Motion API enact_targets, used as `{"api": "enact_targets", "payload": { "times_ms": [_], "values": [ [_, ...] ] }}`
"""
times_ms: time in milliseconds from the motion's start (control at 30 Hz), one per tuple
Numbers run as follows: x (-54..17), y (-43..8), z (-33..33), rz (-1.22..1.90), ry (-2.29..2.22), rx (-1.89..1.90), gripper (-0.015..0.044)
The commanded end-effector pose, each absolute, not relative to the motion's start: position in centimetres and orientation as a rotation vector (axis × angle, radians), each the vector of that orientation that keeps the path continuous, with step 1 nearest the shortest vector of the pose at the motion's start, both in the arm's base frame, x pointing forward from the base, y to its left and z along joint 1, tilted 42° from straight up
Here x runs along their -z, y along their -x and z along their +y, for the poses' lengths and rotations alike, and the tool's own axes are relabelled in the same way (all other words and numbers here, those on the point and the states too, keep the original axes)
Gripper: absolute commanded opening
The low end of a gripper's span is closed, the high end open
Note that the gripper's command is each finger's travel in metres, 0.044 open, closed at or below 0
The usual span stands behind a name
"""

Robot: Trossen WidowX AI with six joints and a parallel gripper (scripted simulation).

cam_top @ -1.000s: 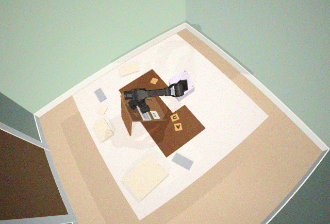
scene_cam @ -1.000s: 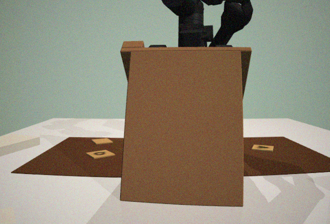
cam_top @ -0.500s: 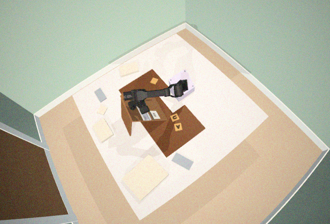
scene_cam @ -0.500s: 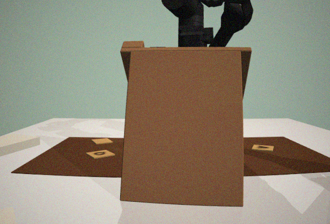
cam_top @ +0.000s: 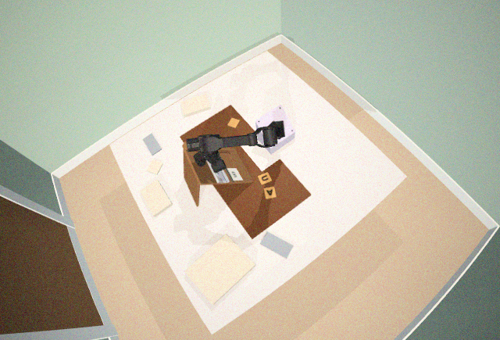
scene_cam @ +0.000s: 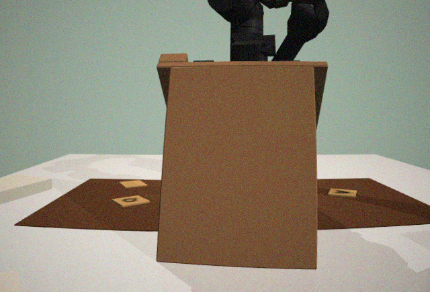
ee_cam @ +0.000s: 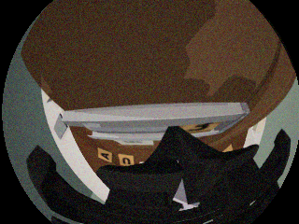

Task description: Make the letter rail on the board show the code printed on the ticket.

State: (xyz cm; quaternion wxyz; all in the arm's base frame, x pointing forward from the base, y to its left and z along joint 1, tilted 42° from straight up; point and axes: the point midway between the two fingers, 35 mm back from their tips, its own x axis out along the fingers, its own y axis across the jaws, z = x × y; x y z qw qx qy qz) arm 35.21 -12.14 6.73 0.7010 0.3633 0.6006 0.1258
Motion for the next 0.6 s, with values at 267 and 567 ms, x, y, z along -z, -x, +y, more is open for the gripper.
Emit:
{"api": "enact_targets", "payload": {
  "times_ms": [267, 567],
  "values": [
    [-6.32, -35.06, -12.39, 1.338, -0.811, -0.284, 0.0],
    [-6.09, -35.01, -12.58, 1.338, -0.811, -0.284, 0.0]
  ]
}}
